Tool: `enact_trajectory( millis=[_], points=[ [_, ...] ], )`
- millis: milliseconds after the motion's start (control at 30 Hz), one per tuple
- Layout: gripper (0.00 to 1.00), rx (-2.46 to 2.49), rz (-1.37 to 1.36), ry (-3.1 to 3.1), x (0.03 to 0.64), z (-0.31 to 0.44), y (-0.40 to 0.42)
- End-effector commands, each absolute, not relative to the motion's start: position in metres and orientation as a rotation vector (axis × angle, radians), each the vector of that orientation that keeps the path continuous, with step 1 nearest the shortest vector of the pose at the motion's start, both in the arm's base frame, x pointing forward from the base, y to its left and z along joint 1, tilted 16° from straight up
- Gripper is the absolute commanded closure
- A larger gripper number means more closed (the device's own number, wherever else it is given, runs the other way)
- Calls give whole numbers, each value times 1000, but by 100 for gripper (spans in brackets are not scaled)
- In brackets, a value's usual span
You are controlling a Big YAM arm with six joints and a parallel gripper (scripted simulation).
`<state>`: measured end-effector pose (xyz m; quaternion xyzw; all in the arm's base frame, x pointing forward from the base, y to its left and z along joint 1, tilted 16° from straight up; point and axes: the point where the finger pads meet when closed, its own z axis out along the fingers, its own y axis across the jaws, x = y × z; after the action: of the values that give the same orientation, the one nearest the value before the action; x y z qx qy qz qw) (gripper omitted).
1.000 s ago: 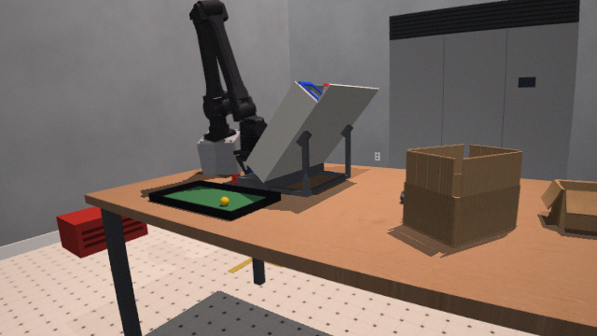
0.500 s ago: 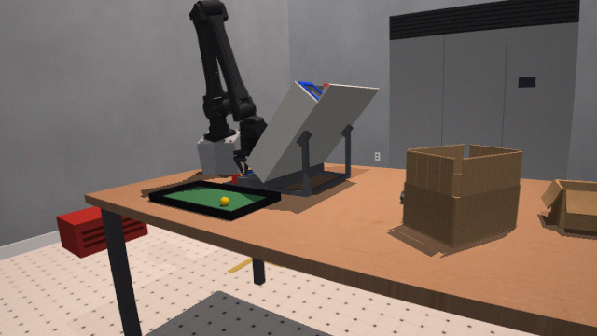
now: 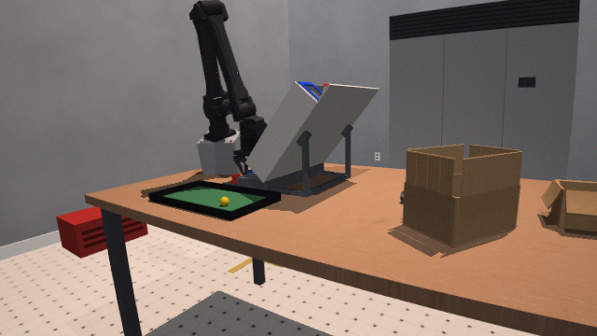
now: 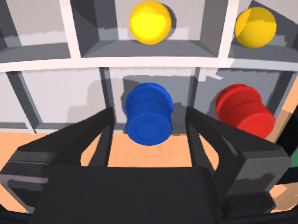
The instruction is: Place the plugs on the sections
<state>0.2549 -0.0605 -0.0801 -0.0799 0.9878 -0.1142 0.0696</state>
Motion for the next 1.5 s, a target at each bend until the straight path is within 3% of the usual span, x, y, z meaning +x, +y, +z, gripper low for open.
enact_trajectory(
  millis=[0, 1467],
  points=[
    [41, -235, -347, 2943, 262, -76, -63],
    [41, -241, -341, 2958, 256, -66, -55]
  ],
)
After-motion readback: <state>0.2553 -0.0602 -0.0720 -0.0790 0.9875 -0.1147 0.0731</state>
